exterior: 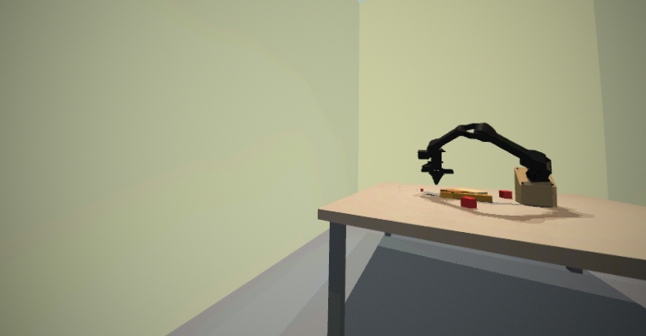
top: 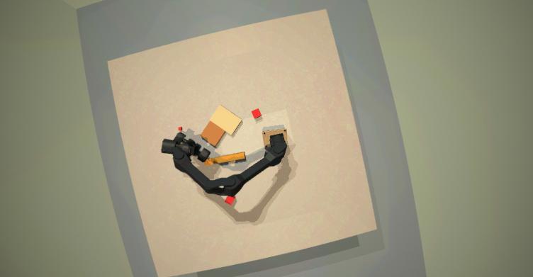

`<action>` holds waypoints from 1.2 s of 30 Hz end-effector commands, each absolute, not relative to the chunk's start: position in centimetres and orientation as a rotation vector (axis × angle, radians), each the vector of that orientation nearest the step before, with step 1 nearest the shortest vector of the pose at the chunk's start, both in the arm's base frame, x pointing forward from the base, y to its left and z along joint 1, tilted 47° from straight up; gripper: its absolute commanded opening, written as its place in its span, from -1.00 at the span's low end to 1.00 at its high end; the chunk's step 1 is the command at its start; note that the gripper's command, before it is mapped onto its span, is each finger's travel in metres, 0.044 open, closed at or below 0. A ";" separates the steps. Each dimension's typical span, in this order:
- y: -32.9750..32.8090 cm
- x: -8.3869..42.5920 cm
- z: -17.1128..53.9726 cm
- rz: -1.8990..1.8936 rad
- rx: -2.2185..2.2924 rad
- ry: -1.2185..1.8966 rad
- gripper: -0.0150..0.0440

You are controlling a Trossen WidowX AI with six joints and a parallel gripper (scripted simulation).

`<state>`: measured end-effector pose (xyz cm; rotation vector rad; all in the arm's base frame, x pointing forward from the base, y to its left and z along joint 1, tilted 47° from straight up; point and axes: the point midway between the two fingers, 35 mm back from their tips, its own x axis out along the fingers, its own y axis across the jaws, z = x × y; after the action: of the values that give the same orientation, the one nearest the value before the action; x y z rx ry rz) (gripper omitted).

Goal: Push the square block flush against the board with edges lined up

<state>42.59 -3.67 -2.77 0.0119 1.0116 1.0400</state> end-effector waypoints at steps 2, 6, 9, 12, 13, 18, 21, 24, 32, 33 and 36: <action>-3.9 41.3 -2.8 0.956 0.137 1.090 -0.49; -3.9 40.2 -2.9 0.880 0.250 1.158 -0.49; -3.9 39.3 -2.9 0.821 0.335 1.207 -0.49; -3.9 38.4 -2.9 0.760 0.420 1.254 -0.49; -3.9 38.1 -3.0 0.739 0.448 1.269 -0.49; -3.7 36.5 -3.0 0.632 0.588 1.341 -0.49; -3.6 35.5 -3.1 0.564 0.672 1.381 -0.49; -3.5 34.6 -3.1 0.495 0.756 1.419 -0.49; -3.1 31.9 -3.2 0.301 0.977 1.510 -0.49; -3.0 31.6 -3.3 0.275 1.005 1.520 -0.49; -2.8 30.5 -3.3 0.198 1.087 1.549 -0.49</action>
<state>31.69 -2.98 -3.22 0.9999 1.5163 0.2873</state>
